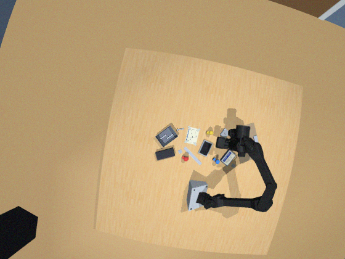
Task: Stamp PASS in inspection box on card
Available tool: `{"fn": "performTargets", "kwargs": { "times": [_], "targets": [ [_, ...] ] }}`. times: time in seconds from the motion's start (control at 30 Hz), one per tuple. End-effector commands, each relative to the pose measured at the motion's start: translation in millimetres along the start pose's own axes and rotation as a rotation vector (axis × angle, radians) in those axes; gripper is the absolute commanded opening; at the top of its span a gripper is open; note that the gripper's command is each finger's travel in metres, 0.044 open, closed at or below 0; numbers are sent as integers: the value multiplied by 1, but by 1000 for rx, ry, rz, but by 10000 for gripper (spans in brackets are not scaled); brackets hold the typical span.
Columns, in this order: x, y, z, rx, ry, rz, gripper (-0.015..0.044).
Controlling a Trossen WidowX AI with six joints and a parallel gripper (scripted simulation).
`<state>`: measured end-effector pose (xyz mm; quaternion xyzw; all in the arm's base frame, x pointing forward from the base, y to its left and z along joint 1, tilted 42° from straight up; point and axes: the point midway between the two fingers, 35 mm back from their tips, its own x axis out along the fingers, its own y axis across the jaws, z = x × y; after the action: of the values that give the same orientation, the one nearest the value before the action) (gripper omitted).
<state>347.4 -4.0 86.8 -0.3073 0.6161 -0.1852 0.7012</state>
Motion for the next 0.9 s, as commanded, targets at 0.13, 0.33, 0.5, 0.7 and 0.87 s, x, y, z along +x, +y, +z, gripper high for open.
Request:
{"fn": "performTargets", "kwargs": {
  "times": [0.13,0.33,0.5,0.7,0.87],
  "targets": [
    [-6,-1,2,9,-7,-1,0],
    [-9,-1,2,9,-7,-1,0],
    [-11,-1,2,9,-7,-1,0],
    [-14,-1,1,9,-7,-1,0],
    [-17,-1,1,9,-6,-2,0]
  ]
}}
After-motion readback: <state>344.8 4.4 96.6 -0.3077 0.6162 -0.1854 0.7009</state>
